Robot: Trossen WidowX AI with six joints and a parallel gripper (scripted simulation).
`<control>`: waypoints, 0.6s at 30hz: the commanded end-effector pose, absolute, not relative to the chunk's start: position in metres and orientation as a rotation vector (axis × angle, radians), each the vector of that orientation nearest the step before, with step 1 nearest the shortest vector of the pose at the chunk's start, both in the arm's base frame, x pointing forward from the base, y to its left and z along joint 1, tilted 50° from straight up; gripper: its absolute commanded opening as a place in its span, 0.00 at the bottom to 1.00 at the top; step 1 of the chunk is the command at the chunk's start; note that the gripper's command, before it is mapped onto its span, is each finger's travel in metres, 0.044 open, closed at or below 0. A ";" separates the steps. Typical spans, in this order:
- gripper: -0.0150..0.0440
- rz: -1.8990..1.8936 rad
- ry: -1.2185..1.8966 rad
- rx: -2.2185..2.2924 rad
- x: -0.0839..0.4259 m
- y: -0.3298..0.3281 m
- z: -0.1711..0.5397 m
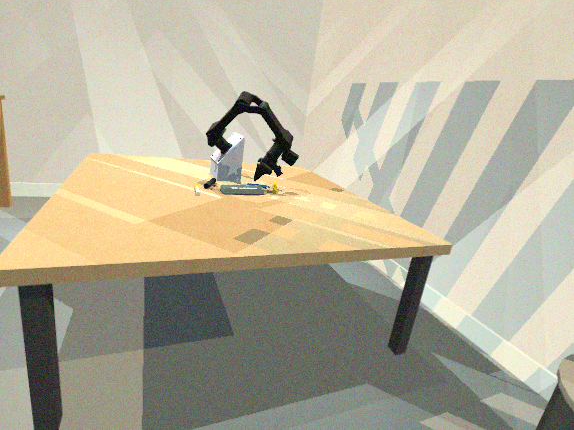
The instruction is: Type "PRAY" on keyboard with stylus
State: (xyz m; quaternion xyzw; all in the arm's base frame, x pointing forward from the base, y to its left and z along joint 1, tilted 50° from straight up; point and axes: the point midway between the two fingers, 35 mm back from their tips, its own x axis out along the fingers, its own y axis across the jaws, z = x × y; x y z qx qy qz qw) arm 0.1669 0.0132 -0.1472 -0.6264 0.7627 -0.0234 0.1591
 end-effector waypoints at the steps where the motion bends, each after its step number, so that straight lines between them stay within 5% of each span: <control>1: 0.51 -0.062 2.187 -1.800 0.166 0.010 -0.150; 18: 0.51 -0.063 2.187 -1.800 0.166 0.003 -0.155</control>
